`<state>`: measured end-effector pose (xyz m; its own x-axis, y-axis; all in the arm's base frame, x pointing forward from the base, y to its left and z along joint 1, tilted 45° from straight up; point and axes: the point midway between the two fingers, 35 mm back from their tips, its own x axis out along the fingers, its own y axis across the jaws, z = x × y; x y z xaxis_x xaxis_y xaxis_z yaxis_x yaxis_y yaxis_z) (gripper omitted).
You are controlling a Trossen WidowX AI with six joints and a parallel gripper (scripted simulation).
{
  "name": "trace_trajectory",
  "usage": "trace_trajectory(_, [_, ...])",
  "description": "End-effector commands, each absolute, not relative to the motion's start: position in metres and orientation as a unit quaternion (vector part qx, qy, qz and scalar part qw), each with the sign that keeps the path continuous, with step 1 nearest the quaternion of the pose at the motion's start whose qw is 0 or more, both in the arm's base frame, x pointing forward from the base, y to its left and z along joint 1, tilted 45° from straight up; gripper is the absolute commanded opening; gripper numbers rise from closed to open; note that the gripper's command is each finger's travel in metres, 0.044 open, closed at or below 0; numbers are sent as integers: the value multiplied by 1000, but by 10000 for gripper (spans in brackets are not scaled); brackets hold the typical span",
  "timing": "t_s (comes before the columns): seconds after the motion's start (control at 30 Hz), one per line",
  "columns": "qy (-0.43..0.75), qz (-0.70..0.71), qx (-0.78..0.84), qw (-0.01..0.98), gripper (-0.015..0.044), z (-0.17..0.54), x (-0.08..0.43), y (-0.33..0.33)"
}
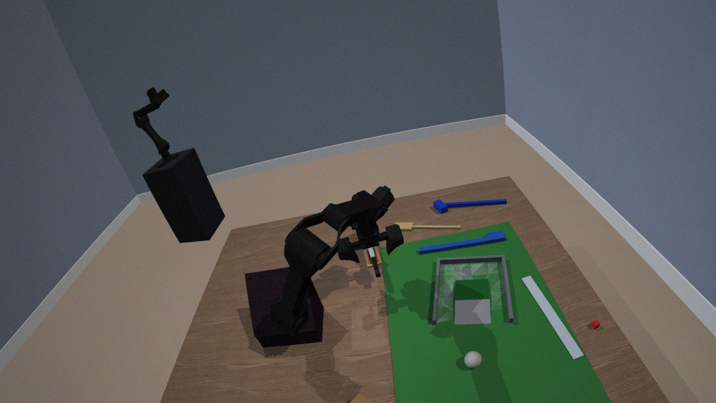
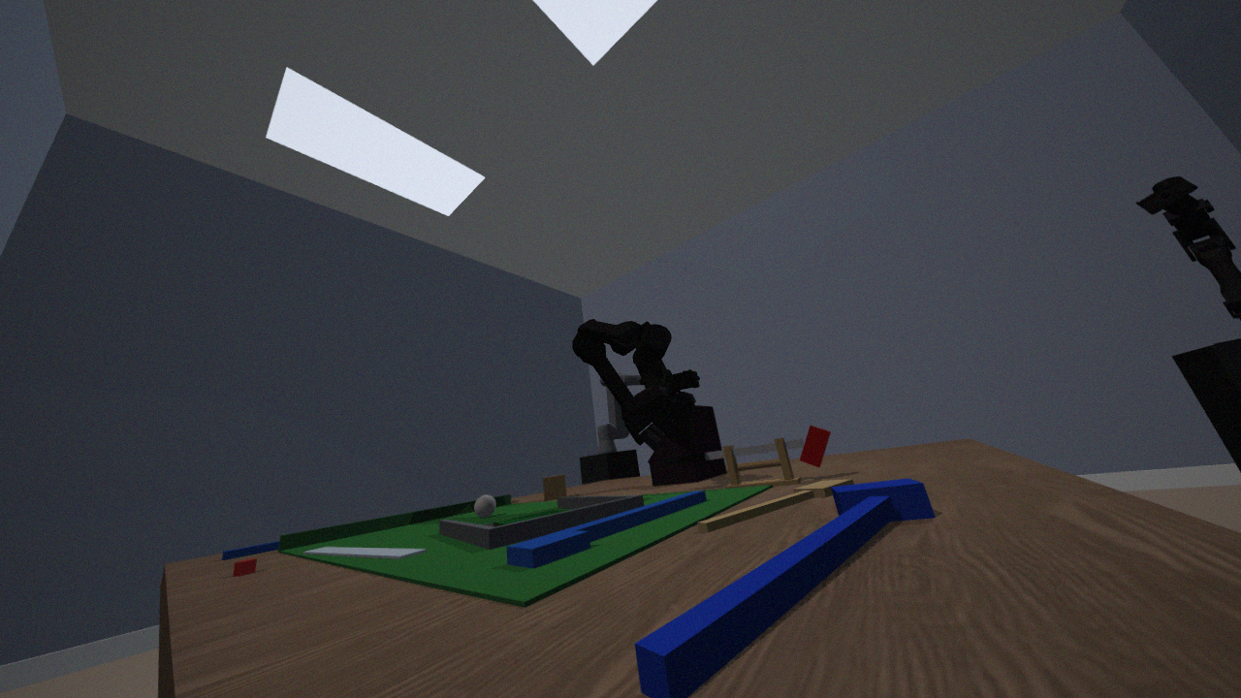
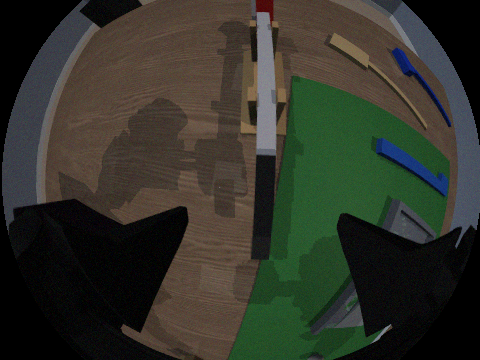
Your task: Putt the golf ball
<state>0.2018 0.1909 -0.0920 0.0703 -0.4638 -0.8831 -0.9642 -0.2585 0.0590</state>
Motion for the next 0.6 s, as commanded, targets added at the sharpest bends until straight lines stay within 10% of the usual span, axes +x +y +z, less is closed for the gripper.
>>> trace_trajectory(0.0, [534,424,-672,289,440,-99,204,181])
trace_trajectory(0.57, [534,423,-673,289,440,-125,210,156])
